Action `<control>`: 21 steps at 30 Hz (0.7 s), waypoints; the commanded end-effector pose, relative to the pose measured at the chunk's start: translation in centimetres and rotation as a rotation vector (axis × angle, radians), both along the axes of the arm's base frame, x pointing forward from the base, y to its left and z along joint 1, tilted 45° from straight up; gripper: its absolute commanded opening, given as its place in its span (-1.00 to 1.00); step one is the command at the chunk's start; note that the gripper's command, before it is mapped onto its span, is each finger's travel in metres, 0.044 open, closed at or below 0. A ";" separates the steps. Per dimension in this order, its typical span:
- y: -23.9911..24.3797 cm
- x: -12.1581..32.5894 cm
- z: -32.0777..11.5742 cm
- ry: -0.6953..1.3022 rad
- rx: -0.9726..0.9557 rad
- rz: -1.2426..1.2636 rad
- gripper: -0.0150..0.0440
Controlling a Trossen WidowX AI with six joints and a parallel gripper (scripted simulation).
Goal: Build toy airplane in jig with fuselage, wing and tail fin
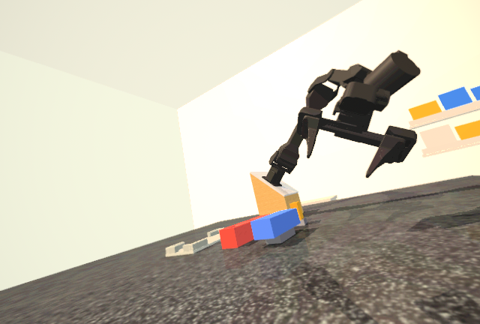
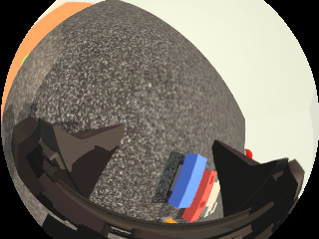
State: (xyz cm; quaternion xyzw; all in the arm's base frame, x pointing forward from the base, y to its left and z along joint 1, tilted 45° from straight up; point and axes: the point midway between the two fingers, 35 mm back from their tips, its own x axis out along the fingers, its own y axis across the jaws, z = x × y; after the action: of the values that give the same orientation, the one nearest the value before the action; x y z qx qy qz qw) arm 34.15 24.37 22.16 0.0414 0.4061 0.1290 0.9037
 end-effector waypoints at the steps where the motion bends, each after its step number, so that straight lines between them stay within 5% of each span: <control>1: -4.6 0.9 -5.6 0.184 -0.088 0.057 1.00; 9: -13.5 -0.9 -14.0 0.540 -0.027 0.158 1.00; 21: -21.4 -6.9 -18.5 0.751 0.487 0.196 1.00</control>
State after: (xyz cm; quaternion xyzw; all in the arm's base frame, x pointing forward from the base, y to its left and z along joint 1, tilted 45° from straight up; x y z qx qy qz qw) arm 28.29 3.61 3.79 0.2070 0.6813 0.2552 0.6541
